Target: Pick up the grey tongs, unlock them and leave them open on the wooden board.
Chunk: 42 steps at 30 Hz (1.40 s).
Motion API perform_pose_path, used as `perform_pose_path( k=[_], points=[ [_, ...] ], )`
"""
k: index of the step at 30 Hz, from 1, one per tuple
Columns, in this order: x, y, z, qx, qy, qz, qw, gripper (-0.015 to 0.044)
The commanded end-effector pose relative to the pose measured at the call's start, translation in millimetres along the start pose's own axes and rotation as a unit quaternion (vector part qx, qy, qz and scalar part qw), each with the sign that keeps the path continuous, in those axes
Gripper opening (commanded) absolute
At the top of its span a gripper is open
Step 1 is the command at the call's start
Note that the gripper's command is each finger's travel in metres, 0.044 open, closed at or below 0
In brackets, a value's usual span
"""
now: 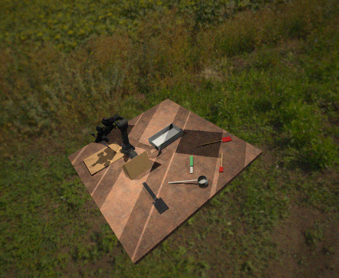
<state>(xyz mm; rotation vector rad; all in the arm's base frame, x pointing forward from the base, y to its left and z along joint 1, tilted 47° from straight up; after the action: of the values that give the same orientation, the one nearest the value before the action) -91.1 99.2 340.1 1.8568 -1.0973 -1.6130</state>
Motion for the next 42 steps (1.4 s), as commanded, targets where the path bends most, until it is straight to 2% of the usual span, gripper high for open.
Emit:
perform_pose_path(
  k=[1,22,42],
  points=[
    [-1,0,3,0.013,0.006,0.017,1.000,-0.0150],
    [-7,-4,33,0.193,0.048,0.152,0.968,-0.0150],
    [-4,0,57,0.376,0.046,0.179,0.908,-0.0150]
  ],
)
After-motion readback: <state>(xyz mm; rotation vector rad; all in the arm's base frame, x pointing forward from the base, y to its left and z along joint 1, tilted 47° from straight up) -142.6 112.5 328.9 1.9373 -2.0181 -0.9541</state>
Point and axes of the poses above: the point midway between the two fingers, 35 mm back from their tips, its own z axis out along the fingers, its own x axis across the jaws, y = z × x, the point moved 8 cm from there along -z, back along the fingers, and after that the axes turned 11 degrees about z, right-handed, at the moved point
